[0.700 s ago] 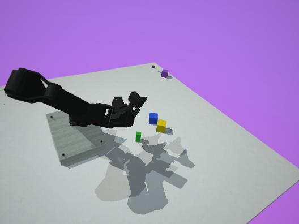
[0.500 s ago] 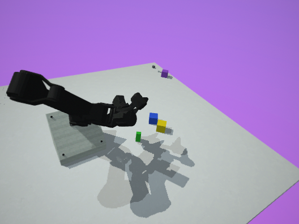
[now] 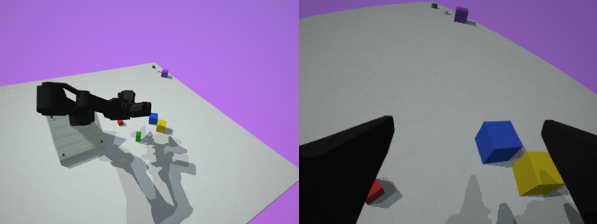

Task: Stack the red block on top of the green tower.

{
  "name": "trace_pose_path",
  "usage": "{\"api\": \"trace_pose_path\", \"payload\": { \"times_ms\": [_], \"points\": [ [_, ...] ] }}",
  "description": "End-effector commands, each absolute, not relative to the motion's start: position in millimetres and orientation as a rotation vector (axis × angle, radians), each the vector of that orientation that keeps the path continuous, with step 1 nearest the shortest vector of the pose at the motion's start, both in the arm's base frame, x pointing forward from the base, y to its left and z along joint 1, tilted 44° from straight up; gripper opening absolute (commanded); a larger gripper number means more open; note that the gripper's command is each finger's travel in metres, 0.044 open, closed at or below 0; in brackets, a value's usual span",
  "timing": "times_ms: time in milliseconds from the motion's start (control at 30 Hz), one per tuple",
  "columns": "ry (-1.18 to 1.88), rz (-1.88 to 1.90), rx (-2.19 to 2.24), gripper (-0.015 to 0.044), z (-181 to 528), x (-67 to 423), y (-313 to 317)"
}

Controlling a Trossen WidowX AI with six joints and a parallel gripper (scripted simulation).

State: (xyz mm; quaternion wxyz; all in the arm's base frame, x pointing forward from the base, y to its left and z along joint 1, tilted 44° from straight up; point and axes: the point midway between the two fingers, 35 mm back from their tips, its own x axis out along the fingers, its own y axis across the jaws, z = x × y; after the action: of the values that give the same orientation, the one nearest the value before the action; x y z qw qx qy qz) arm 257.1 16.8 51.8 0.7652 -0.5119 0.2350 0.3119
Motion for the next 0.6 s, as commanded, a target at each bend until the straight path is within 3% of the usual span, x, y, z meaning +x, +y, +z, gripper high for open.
{"api": "trace_pose_path", "payload": {
  "times_ms": [0,567],
  "points": [
    [0.699,0.661,-0.957,0.0440,34,255,20],
    [1.368,0.262,-0.596,0.0440,-23,231,27]
  ]
}}
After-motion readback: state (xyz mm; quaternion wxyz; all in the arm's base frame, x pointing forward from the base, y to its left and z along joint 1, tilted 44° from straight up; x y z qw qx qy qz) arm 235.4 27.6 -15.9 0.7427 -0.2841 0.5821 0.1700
